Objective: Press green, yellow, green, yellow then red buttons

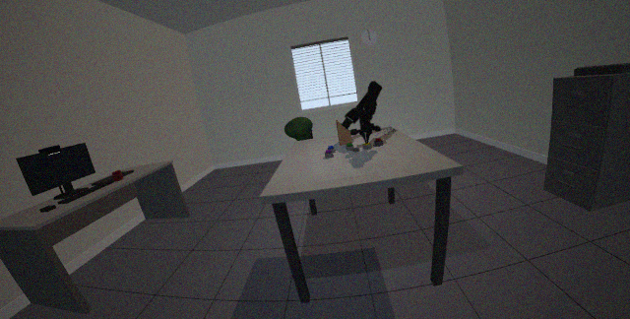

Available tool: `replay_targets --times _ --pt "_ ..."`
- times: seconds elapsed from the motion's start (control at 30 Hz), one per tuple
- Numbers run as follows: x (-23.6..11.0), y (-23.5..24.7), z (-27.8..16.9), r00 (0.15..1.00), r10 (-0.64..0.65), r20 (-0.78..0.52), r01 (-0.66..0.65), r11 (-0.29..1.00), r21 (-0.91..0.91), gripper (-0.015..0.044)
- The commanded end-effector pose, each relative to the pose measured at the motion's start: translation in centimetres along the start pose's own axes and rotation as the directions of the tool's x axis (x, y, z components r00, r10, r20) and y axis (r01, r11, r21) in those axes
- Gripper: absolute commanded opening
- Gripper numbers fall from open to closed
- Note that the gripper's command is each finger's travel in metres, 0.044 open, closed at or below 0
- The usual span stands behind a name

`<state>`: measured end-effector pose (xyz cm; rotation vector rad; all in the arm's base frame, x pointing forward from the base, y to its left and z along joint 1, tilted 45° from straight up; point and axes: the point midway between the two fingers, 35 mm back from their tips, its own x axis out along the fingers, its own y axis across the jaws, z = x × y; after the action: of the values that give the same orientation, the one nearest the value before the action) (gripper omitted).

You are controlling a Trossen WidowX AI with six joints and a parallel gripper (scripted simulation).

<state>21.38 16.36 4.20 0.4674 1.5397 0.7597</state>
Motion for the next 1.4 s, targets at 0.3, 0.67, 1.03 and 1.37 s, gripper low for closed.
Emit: replay_targets --times 0.3,0.67,1.03,1.37 --pt "-3.2 0.0 -0.1 1.0 0.001 -0.004 -0.001 1.0 0.004 0.002" --pt "-9.4 0.0 0.0 1.0 -0.001 -0.005 0.001 1.0 0.004 0.002" --pt "-9.4 -11.2 -3.6 1.0 -0.006 -0.006 0.006 1.0 0.005 0.002" --pt "-3.2 -11.1 -3.7 1.0 -0.004 -0.006 0.004 1.0 0.005 0.002"
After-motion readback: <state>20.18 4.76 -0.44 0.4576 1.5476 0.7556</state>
